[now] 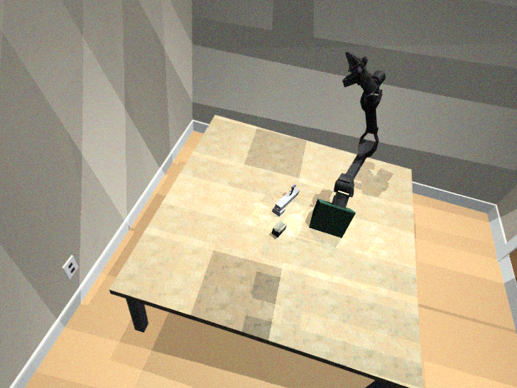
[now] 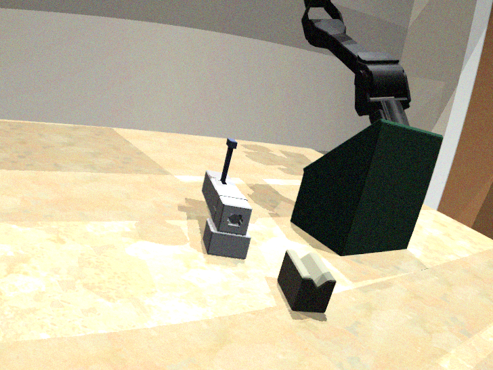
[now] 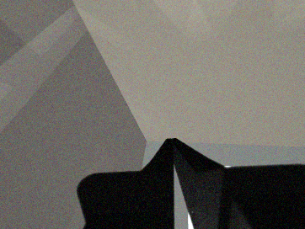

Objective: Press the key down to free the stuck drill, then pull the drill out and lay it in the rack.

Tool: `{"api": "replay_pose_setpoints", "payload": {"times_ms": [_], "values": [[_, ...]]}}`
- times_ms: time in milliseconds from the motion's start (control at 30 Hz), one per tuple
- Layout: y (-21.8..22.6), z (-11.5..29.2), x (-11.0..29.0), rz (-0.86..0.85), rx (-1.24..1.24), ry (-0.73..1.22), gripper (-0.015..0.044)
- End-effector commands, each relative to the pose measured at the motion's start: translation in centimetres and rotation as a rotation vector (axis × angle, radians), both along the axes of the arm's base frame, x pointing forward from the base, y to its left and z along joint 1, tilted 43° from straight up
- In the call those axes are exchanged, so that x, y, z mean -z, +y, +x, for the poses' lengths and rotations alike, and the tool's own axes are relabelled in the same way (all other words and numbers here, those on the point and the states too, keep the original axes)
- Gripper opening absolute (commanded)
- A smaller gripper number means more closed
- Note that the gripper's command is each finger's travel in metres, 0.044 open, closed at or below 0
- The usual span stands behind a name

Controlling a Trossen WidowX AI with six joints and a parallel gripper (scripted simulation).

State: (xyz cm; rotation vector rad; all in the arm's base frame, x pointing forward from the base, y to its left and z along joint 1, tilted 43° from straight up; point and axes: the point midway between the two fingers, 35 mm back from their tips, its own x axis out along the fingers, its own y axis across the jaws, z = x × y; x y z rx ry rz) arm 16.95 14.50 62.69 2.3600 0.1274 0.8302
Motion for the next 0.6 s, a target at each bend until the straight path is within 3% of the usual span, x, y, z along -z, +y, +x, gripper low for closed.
{"api": "replay_pose_setpoints", "payload": {"times_ms": [0,267,567], "values": [[3.0,4.4,5.4,-0.316,0.173,0.078,0.0],[4.1,12.0,16.3,-0.881,0.407,0.255,0.0],[-0.4,17.7,29.4,-1.508,0.518,0.514,0.0]]}}
